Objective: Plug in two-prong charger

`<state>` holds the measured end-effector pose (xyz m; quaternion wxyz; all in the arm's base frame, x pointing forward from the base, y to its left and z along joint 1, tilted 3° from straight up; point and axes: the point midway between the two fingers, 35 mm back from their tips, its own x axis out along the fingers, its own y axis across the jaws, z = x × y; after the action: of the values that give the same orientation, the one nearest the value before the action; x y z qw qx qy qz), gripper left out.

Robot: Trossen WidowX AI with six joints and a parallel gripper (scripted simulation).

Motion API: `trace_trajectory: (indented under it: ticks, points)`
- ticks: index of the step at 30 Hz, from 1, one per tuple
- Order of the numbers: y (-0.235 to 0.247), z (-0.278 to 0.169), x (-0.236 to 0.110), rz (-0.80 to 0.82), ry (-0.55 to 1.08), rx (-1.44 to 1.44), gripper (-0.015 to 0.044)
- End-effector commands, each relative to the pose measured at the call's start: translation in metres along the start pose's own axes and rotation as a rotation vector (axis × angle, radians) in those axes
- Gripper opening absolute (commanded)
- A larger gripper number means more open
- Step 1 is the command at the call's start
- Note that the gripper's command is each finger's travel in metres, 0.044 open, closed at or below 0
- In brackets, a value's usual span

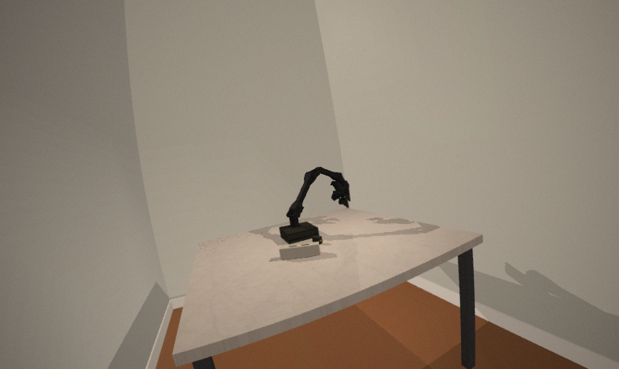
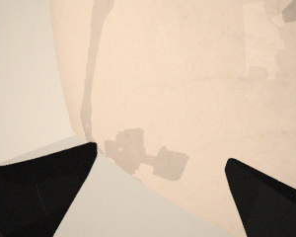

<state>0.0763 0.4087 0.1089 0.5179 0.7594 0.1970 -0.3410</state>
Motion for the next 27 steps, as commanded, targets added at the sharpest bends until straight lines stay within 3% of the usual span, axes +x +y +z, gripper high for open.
trace_trajectory:
  ticks: [1,27]
  points:
    - [0.015,0.002,0.014,-0.014,-0.044,0.124,0.044]
    - [0.101,0.036,0.093,0.005,-0.298,0.83,0.044]
